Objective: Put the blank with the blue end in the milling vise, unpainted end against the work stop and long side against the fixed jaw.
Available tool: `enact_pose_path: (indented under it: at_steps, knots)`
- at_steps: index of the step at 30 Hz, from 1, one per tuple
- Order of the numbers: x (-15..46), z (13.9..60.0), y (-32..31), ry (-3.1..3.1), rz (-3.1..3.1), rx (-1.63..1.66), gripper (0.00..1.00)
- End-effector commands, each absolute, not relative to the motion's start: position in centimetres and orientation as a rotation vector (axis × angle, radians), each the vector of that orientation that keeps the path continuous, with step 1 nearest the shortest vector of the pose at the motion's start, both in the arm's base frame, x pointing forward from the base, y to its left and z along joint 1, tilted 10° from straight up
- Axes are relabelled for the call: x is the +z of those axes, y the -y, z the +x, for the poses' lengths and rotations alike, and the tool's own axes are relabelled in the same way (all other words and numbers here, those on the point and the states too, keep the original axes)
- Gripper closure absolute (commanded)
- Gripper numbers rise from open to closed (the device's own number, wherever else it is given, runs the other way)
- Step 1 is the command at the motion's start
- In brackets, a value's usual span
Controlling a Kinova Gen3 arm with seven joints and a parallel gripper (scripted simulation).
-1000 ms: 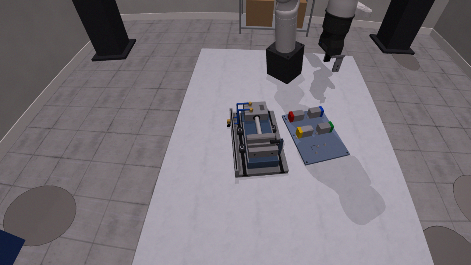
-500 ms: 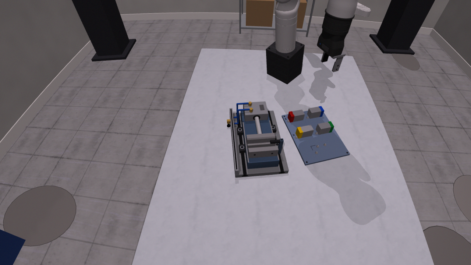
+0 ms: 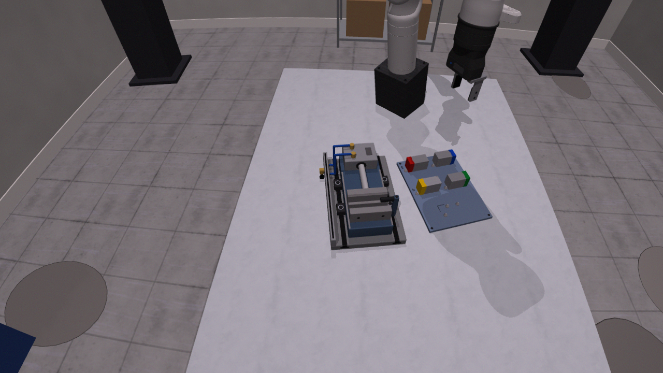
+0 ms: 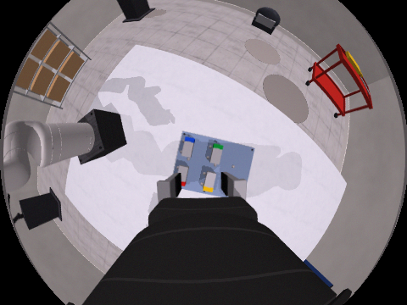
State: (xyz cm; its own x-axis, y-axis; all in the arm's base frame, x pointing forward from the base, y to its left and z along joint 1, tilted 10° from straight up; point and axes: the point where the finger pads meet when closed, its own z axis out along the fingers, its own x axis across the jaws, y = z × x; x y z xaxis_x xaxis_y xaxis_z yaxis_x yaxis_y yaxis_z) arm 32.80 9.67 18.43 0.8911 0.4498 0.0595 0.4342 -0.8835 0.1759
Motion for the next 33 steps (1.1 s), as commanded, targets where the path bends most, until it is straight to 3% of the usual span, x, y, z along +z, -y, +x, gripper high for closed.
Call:
enact_pose_path:
  at_steps: [1, 33]
  knots:
    - [18.45, 33.04, -9.91, -0.697, 2.901, 0.150, 0.00]
    - [18.51, 33.02, -9.95, -0.356, 2.974, 0.176, 0.00]
